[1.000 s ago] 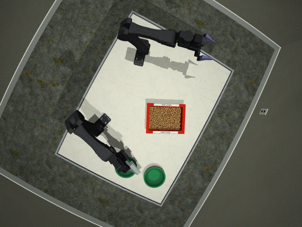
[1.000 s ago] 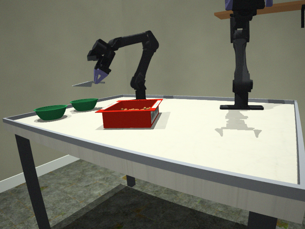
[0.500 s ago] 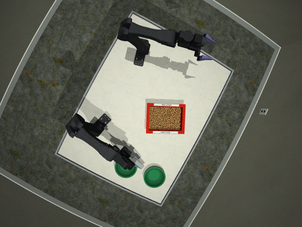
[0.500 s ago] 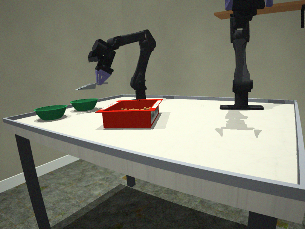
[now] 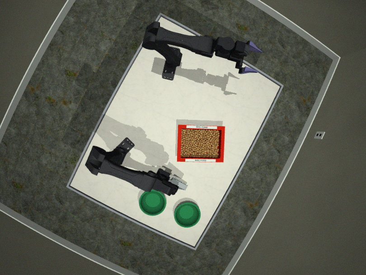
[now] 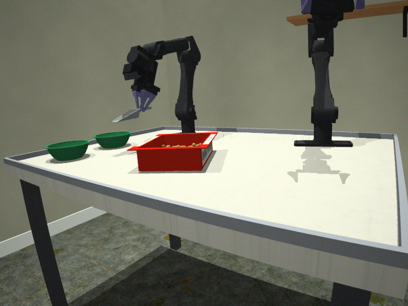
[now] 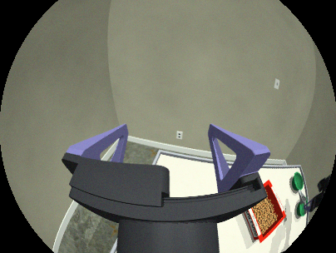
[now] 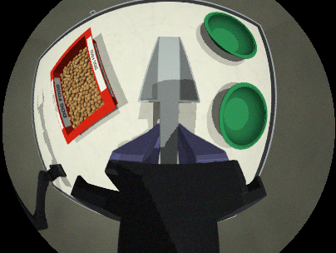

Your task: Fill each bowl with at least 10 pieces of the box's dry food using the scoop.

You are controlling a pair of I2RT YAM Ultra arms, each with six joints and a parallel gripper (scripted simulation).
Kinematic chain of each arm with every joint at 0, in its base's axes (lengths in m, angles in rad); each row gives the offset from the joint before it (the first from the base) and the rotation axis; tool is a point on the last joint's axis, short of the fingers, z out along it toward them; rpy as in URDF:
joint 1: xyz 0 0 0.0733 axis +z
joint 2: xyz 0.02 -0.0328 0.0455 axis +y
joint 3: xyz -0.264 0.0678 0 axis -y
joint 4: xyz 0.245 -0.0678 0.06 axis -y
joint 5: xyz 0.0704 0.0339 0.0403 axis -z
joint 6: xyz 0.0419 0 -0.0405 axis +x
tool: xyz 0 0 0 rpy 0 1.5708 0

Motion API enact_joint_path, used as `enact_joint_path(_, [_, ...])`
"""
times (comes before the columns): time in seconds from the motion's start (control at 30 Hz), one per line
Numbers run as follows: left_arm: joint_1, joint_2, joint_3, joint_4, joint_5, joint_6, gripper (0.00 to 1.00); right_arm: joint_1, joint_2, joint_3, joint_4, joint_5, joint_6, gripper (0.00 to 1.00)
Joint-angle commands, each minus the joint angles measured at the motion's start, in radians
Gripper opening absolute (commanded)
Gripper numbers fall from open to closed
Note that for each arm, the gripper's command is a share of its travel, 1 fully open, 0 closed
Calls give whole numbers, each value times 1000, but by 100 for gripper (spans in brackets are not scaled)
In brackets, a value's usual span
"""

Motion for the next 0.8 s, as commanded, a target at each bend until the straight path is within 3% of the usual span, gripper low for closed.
enact_joint_path(0.0, [0, -11, 14, 5, 0, 0, 100, 43, 14, 71, -31, 10, 16, 0])
enact_joint_path(0.77, [0, -11, 14, 5, 0, 0, 100, 448, 234, 317, -228, 26, 65, 0])
